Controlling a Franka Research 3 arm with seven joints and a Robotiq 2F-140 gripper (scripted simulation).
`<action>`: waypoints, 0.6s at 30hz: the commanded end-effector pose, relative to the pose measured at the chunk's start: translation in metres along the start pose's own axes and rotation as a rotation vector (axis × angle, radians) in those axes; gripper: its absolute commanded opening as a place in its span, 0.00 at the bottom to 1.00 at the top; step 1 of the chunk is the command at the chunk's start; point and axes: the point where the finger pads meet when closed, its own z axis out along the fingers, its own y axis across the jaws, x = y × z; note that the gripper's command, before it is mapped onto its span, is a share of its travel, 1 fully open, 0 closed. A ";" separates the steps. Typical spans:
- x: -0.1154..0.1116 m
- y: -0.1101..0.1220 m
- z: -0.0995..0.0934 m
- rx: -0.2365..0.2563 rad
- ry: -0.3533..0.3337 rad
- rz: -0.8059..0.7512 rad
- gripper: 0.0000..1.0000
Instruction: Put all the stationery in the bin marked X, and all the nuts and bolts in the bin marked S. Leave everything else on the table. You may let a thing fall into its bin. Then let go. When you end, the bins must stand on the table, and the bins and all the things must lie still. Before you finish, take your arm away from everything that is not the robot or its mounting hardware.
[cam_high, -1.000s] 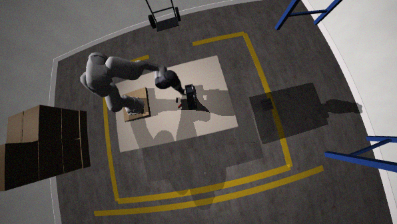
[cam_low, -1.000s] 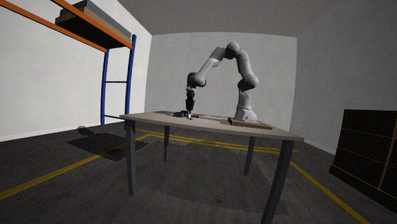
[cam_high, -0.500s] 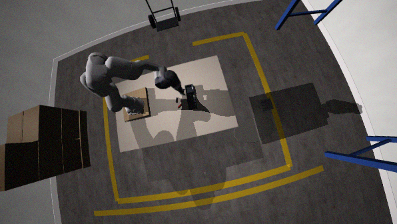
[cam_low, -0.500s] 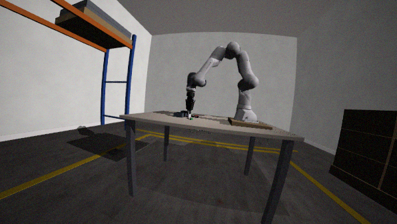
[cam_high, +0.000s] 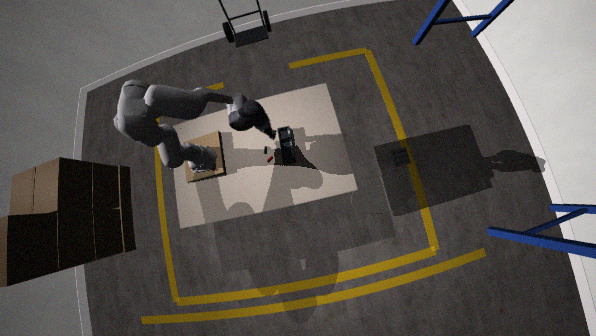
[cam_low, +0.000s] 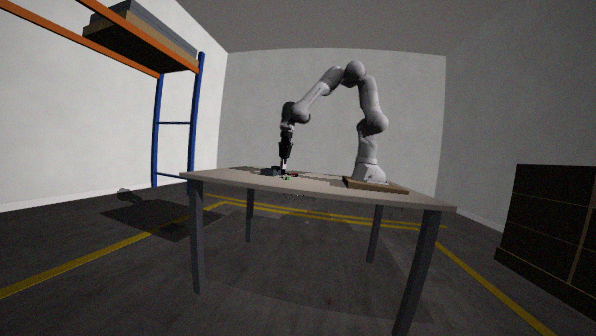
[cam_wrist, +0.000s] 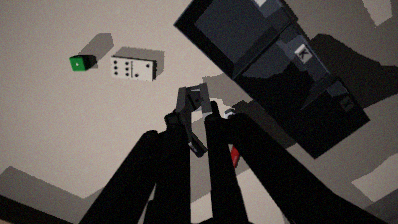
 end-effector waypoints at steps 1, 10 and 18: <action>-0.004 -0.003 -0.008 0.011 -0.013 0.010 0.06; -0.004 -0.003 -0.015 0.011 -0.013 0.010 0.06; -0.004 -0.003 -0.015 0.011 -0.013 0.010 0.06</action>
